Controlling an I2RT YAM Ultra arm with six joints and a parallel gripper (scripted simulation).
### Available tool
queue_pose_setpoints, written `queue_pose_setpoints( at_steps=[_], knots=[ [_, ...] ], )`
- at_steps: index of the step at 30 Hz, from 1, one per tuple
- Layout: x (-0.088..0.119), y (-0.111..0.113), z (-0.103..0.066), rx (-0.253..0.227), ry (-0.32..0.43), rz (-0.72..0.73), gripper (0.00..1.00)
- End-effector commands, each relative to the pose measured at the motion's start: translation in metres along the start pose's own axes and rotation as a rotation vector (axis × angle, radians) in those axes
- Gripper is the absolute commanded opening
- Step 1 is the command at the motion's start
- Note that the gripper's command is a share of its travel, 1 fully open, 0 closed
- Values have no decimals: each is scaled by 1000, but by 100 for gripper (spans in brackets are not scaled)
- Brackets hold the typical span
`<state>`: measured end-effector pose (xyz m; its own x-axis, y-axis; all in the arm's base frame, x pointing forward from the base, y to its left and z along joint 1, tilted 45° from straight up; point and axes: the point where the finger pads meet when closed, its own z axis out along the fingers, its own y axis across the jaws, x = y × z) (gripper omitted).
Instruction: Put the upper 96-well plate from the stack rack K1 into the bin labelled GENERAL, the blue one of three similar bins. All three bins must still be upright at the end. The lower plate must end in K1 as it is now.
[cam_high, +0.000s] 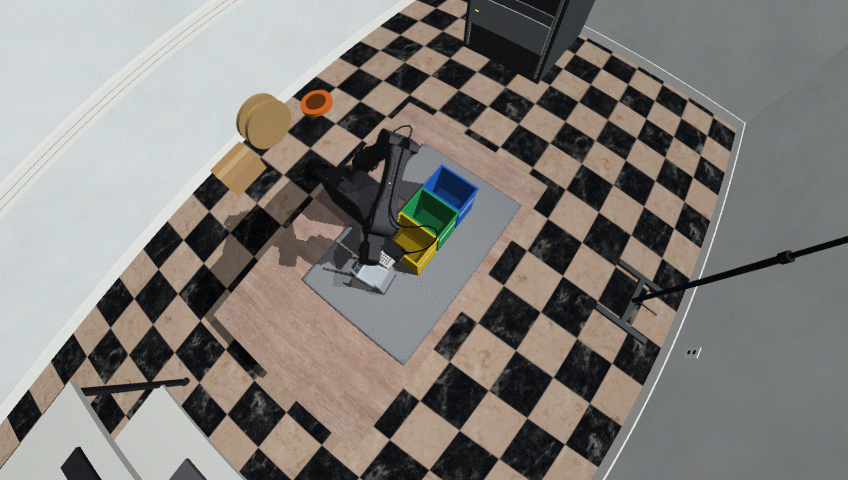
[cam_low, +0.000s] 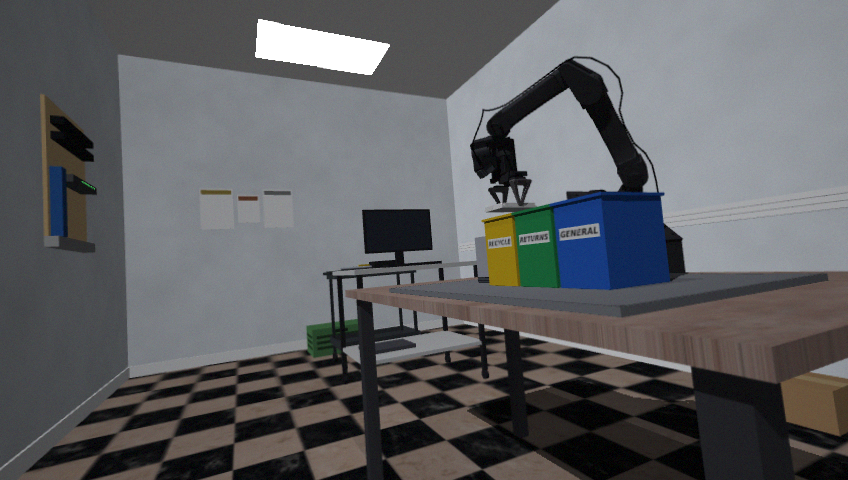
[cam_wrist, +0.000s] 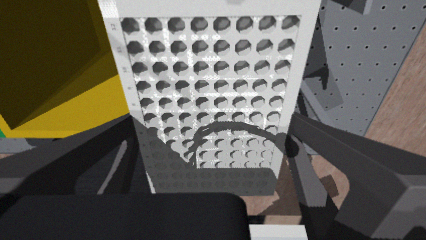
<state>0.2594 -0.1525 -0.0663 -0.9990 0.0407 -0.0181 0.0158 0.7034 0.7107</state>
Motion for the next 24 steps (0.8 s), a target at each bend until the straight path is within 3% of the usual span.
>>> queue_pose_setpoints(
  at_steps=[1,13,16,24],
  knots=[
    [-5,10,-6,16,-30,4,0],
    [-8,51,-5,9,-26,8,0],
    [-6,51,-8,9,-40,23,0],
    [-9,84,-4,-3,-16,19,0]
  ],
)
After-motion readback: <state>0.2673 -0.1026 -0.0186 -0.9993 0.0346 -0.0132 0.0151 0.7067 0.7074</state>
